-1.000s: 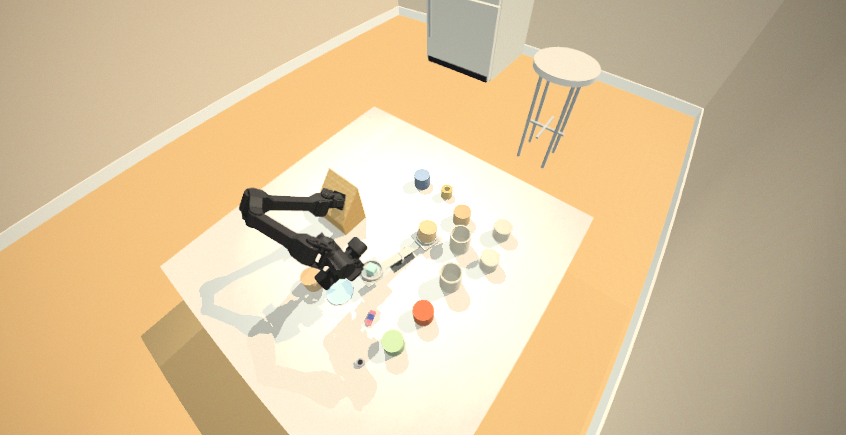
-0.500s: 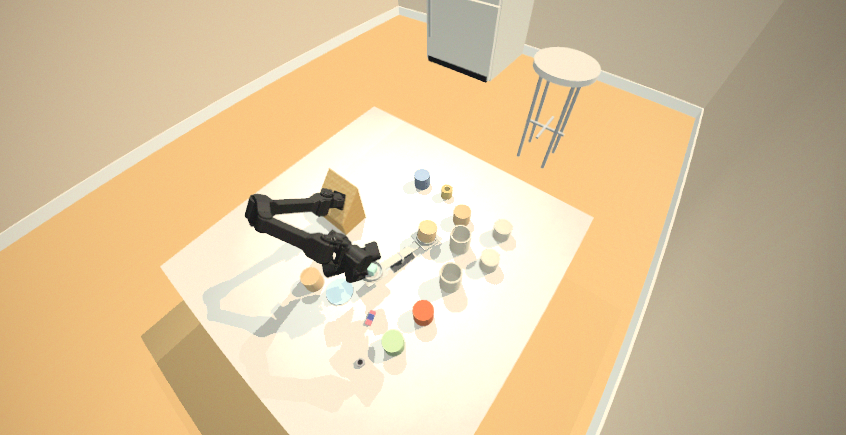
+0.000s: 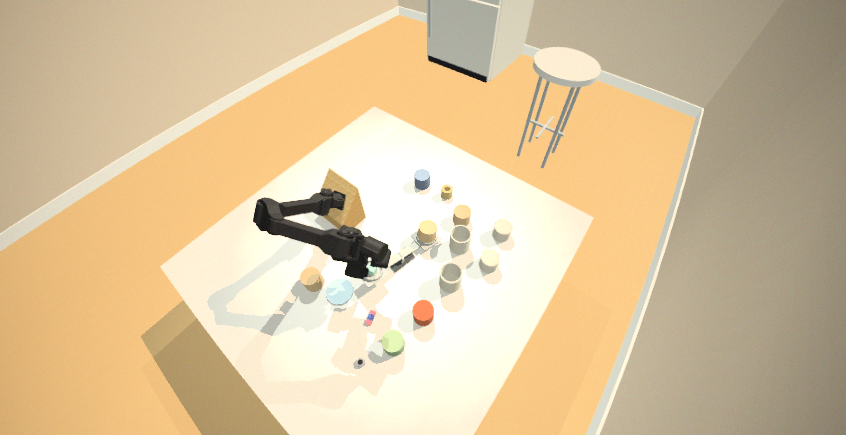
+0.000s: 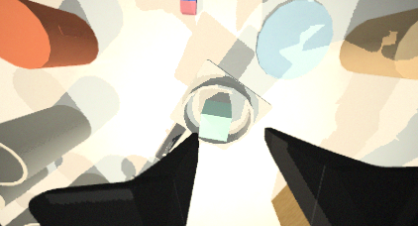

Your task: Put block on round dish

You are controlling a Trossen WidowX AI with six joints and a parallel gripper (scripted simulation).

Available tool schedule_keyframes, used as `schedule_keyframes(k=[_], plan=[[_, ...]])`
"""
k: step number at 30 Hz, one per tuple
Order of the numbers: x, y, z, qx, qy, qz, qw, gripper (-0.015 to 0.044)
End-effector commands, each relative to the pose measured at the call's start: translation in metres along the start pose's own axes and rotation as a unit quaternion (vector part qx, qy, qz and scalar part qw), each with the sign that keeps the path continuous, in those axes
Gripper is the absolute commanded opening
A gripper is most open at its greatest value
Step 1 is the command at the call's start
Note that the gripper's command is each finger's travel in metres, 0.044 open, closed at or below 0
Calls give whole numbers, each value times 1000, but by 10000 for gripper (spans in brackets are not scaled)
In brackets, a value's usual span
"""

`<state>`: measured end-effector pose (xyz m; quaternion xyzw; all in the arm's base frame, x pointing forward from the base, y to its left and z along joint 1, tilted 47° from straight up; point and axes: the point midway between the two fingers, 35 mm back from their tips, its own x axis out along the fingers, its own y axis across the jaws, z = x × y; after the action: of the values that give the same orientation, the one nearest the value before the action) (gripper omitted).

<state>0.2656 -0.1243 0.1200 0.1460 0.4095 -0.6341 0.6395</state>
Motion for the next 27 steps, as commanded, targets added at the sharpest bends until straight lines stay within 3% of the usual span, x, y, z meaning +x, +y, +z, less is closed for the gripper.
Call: schedule_keyframes(k=[1, 6, 27], plan=[[-3, 7, -2, 53, -8, -2, 999, 260], [-4, 13, -7, 111, -15, -6, 994, 260], [27, 13, -6, 111, -15, -6, 994, 260]])
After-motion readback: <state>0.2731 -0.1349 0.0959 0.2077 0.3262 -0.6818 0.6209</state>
